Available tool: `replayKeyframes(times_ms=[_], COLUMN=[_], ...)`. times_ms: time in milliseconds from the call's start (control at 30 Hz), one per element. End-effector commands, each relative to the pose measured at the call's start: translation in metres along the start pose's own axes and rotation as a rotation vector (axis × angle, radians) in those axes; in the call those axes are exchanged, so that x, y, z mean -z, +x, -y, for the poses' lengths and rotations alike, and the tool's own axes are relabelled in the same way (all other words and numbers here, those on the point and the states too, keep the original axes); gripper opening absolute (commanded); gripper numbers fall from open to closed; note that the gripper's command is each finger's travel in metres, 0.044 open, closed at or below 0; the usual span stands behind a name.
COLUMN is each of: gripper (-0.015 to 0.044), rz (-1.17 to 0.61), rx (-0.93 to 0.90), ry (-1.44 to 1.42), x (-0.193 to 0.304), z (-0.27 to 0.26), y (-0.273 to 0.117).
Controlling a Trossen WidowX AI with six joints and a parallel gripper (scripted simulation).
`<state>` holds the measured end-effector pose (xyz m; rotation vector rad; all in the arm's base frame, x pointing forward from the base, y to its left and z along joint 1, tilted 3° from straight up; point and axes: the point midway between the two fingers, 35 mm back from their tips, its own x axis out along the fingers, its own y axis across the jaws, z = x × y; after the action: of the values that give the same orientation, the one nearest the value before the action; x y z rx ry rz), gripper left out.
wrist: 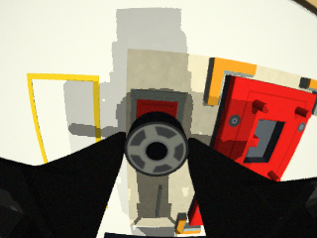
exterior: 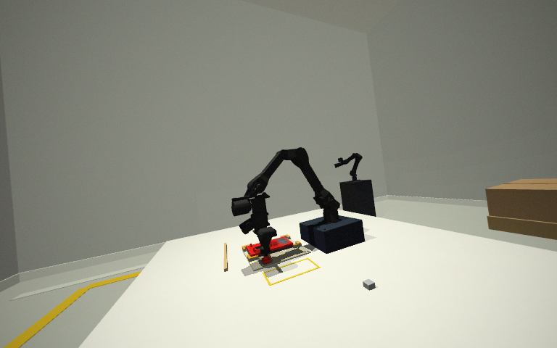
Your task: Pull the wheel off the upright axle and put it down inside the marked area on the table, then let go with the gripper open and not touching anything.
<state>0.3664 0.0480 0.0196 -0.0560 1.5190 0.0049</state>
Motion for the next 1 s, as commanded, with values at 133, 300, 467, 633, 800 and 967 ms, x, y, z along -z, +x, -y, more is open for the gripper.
replayKeyframes(times_ms=[133, 300, 467, 633, 800, 967], gripper=[0.0, 0.0, 0.0, 0.0, 0.0, 0.0], rz=[0.015, 0.015, 0.015, 0.015, 0.014, 0.014], rx=[-0.001, -0.001, -0.001, -0.001, 0.0, 0.0], ry=[0.0, 0.0, 0.0, -0.001, -0.001, -0.001], x=[-0.002, -0.002, -0.002, -0.001, -0.001, -0.001], z=[0.0, 0.0, 0.0, 0.0, 0.0, 0.0], y=[-0.012, -0.013, -0.015, -0.017, -0.018, -0.024])
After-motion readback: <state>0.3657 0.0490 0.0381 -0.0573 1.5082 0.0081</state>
